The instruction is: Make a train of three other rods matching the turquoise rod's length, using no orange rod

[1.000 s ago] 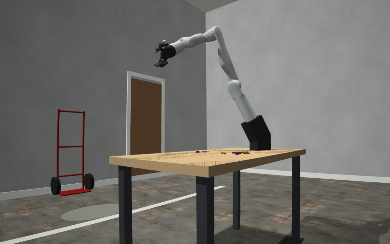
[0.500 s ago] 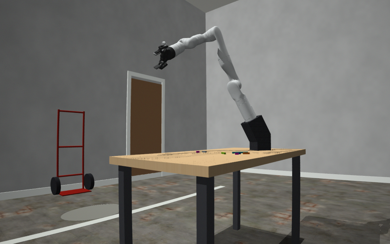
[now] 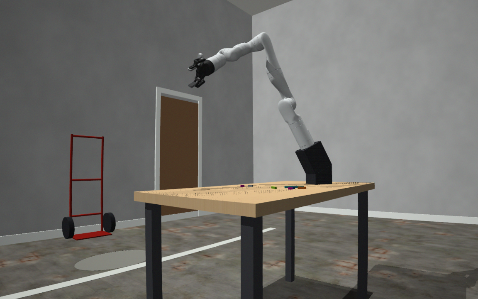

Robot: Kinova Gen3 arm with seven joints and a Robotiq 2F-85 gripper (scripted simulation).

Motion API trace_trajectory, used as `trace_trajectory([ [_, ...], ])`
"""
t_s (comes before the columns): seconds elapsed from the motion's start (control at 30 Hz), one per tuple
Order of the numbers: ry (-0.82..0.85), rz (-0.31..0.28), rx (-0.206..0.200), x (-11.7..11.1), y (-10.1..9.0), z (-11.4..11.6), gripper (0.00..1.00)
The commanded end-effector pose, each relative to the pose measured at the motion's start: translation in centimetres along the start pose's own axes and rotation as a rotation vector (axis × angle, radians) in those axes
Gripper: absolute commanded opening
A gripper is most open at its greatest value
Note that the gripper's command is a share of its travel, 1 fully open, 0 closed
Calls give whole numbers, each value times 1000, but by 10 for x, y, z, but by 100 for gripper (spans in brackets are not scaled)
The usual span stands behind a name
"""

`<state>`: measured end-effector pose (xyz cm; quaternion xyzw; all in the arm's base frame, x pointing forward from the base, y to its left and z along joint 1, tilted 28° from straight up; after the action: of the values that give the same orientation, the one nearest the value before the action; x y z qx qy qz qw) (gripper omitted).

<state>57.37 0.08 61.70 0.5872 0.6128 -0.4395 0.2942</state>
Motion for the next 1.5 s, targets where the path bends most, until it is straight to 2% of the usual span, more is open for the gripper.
trace_trajectory([
  [0.0,1,4,5,-2,0,3,100],
  [0.2,1,4,5,-2,0,3,100],
  [0.23,-22,-19,32,9,7,21,100],
  [1.37,-22,-19,32,9,7,21,100],
  [1.4,-45,-43,58,22,14,40,100],
  [1.47,-45,-43,58,22,14,40,100],
])
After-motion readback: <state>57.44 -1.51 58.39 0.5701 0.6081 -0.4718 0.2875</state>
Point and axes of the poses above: the point where the finger pads meet when closed, its own y axis out along the fingers, its own z axis across the jaws, x = y × z, the point moved 3 cm from there along -y, back along the fingers, and after that the axes turned 12 degrees about -y, right-handed, at the moved point
